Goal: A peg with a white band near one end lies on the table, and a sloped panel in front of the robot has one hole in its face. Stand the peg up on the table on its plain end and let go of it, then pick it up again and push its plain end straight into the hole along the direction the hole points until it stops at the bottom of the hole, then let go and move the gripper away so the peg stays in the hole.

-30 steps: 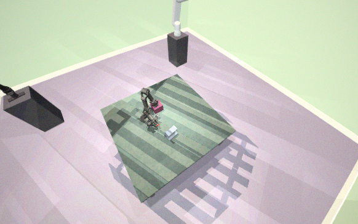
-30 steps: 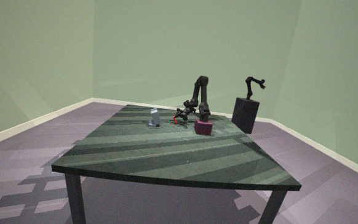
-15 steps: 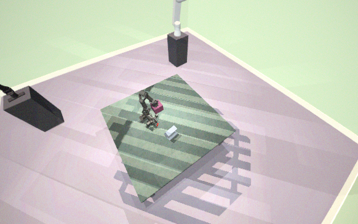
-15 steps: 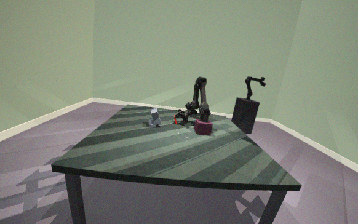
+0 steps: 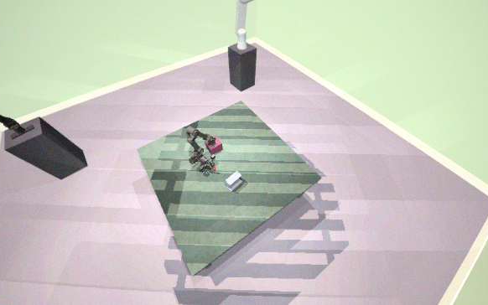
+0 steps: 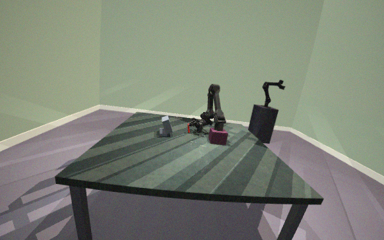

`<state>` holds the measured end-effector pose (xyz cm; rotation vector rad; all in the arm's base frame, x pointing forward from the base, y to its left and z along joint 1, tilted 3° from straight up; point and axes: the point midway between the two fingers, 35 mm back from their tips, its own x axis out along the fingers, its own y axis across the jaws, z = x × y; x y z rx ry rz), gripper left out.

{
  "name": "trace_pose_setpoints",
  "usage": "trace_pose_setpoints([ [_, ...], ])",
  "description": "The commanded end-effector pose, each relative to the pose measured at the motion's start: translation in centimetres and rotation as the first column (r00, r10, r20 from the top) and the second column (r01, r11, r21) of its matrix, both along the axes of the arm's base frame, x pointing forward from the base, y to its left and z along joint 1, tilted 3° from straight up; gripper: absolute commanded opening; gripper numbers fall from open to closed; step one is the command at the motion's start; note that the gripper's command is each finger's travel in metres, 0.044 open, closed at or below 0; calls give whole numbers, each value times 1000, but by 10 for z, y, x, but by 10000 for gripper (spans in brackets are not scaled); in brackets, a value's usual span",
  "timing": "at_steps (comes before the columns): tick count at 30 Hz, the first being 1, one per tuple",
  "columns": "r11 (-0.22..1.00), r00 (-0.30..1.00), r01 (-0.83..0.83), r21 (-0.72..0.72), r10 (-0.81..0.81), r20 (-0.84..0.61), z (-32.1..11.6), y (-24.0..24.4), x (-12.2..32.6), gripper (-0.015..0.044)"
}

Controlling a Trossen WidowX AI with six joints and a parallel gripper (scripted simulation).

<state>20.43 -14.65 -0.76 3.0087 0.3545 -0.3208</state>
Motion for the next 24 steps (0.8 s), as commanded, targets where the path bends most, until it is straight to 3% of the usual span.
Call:
trace_pose_setpoints([
  [1, 1000, 1000, -1, -4, 1, 6, 1, -1, -1, 50],
  [24, 1000, 1000, -2, -3, 2, -2, -4, -1, -1, 50],
])
